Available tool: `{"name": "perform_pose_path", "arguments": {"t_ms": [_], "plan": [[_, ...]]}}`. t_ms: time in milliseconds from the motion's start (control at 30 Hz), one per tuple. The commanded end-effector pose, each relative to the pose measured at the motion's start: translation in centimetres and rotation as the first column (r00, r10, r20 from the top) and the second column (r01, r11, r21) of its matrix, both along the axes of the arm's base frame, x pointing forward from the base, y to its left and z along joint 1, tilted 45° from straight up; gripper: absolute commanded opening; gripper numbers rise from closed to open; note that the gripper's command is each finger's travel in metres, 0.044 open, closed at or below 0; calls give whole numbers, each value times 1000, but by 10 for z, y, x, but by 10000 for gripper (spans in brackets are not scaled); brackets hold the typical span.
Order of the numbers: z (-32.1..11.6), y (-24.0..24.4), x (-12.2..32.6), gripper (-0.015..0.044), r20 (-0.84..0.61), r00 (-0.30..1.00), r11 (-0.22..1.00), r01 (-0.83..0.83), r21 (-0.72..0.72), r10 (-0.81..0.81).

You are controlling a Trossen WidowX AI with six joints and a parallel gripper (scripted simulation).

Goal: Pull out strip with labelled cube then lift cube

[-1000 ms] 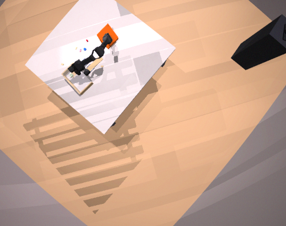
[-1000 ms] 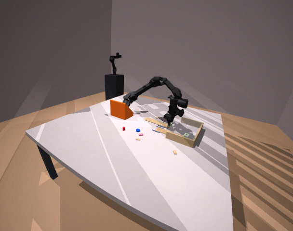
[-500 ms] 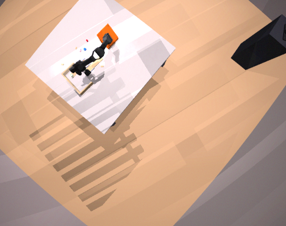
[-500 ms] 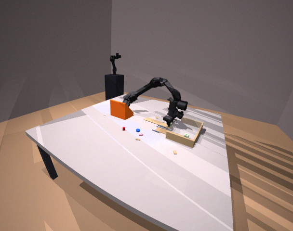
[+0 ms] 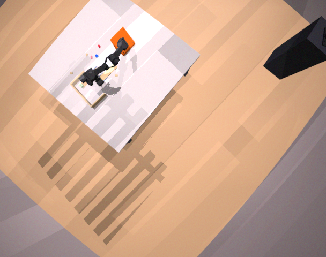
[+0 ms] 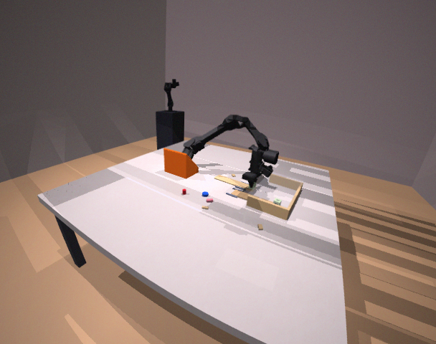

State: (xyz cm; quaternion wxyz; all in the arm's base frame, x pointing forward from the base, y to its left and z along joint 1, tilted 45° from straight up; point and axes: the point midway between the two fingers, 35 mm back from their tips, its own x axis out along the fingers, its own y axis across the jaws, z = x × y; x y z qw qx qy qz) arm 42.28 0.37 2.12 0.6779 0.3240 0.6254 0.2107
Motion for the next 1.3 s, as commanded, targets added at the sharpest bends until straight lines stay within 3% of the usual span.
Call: {"name": "perform_pose_path", "arguments": {"t_ms": [0, 333, 1100, 1267], "plan": [[6, -7, -13, 0, 0, 1000, 1000, 0, -1, 0], [21, -25, -59, 0, -9, 1000, 1000, 3, 4, -3], [13, -22, -122, 0, -13, 1000, 1000, 4, 4, -4], [28, -37, -124, 0, -13, 1000, 1000, 4, 3, -4]]}}
